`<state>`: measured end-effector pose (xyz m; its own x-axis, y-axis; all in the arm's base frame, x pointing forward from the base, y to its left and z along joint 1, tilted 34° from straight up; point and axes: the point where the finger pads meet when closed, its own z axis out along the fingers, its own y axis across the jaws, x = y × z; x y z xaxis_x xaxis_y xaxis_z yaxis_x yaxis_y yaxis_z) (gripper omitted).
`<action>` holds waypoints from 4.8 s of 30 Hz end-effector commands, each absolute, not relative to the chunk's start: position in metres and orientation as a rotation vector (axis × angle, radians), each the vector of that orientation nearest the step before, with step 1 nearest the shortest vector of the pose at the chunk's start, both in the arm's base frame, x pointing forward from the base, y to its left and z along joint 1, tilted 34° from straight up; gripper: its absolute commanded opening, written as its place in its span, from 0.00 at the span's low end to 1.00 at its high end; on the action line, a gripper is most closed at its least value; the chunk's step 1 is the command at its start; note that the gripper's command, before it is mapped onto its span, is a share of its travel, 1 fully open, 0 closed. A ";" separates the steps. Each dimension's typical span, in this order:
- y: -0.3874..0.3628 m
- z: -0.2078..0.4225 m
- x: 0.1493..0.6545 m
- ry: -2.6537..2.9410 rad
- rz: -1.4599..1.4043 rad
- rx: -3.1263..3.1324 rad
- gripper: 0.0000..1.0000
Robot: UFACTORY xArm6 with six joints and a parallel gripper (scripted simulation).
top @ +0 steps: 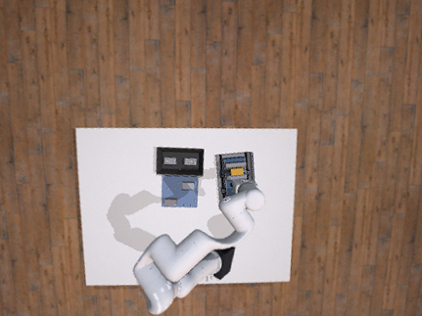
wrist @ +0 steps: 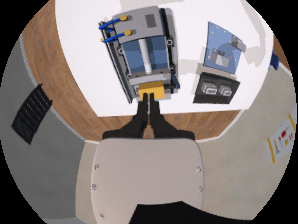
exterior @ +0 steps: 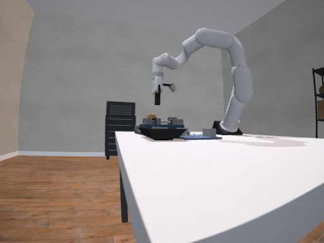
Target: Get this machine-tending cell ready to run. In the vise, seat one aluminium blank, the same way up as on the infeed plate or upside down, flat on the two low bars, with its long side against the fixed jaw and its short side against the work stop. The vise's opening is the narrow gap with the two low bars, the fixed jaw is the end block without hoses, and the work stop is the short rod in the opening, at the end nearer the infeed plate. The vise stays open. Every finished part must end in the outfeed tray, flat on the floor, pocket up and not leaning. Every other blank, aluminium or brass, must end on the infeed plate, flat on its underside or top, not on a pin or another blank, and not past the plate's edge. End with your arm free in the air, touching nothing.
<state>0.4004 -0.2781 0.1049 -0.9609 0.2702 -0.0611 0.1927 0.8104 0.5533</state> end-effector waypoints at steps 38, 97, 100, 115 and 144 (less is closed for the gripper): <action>-0.283 0.110 0.427 2.286 0.503 -1.304 0.00; -0.283 0.111 0.436 1.914 0.349 -1.738 0.69; -0.283 0.111 0.436 1.914 0.349 -1.738 0.69; -0.282 0.108 0.437 1.914 0.349 -1.738 0.69; -0.260 0.073 0.445 1.914 0.349 -1.738 0.69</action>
<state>0.4434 -0.2613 0.0766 -0.0361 -0.8402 -0.5411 -0.9785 0.1399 -0.1518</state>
